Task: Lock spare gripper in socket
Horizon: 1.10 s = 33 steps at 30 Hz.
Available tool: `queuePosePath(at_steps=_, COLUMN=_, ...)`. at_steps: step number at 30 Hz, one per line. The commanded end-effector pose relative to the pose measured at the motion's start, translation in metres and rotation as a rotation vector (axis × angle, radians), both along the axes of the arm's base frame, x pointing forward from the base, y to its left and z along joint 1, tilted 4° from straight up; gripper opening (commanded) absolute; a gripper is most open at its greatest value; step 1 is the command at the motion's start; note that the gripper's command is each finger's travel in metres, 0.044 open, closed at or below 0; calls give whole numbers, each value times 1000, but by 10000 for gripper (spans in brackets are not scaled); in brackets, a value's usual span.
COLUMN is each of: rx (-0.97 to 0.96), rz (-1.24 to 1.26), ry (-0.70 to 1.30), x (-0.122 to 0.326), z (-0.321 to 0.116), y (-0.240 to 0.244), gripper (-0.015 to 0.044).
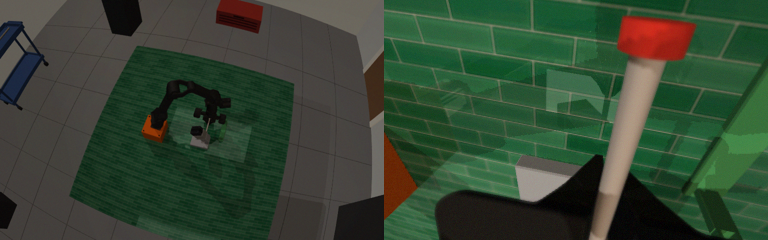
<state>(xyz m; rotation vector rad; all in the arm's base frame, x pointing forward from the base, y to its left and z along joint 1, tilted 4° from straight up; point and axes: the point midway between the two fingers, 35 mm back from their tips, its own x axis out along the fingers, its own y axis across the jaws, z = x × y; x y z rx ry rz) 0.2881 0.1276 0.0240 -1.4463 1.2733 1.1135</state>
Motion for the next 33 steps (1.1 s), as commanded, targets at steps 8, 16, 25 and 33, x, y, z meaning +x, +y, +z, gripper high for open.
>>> queuePosePath(at_steps=8, rx=3, rz=2, ry=0, x=1, z=0, y=-8, gripper=0)
queuePosePath(at_steps=16, rx=3, rz=2, ry=2, x=2, z=0, y=-14, gripper=0)
queuePosePath(at_steps=25, rx=3, rz=3, ry=5, x=3, z=0, y=-21, gripper=0)
queuePosePath(at_steps=33, rx=2, rz=3, ry=8, x=3, z=-1, y=-27, gripper=0)
